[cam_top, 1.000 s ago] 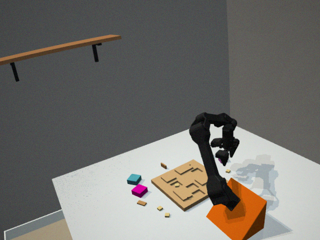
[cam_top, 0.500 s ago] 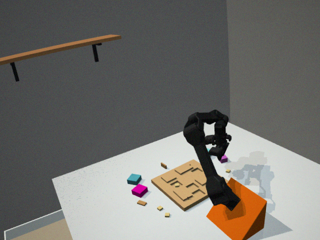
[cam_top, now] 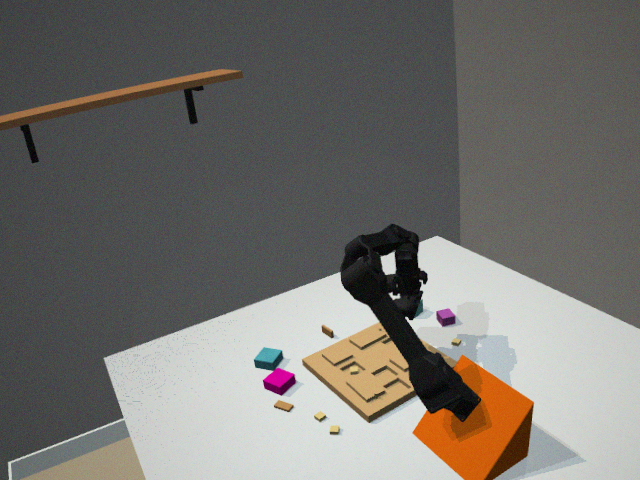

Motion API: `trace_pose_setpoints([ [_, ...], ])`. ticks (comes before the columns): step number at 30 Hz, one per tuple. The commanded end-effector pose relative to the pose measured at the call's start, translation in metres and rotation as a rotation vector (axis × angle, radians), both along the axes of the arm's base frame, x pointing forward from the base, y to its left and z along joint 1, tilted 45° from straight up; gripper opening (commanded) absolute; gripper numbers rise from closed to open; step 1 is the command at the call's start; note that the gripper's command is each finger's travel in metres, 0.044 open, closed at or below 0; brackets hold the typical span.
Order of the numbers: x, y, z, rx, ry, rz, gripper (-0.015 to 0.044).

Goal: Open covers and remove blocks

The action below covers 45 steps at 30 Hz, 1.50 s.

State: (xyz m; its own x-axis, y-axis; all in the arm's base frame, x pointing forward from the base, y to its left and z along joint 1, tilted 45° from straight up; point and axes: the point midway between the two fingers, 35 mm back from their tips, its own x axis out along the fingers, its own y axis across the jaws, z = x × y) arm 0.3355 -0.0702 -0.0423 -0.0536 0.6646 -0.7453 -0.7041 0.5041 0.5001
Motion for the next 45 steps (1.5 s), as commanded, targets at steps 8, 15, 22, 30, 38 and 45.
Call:
trace_pose_setpoints([
  [8, 0.005, 0.049, 0.042, 0.005, 0.078, -0.079, 0.0],
  [15, 0.002, 0.081, 0.069, -0.006, 0.316, -0.339, 0.0],
  [22, -0.005, 0.112, 0.094, -0.015, 0.56, -0.594, 0.0],
  [30, -0.008, 0.124, 0.104, -0.056, 1.03, -1.093, 0.0],
  [38, -0.01, 0.131, 0.11, -0.086, 1.325, -1.404, 0.0],
  [45, -0.011, 0.136, 0.113, -0.112, 1.543, -1.633, 0.0],
])
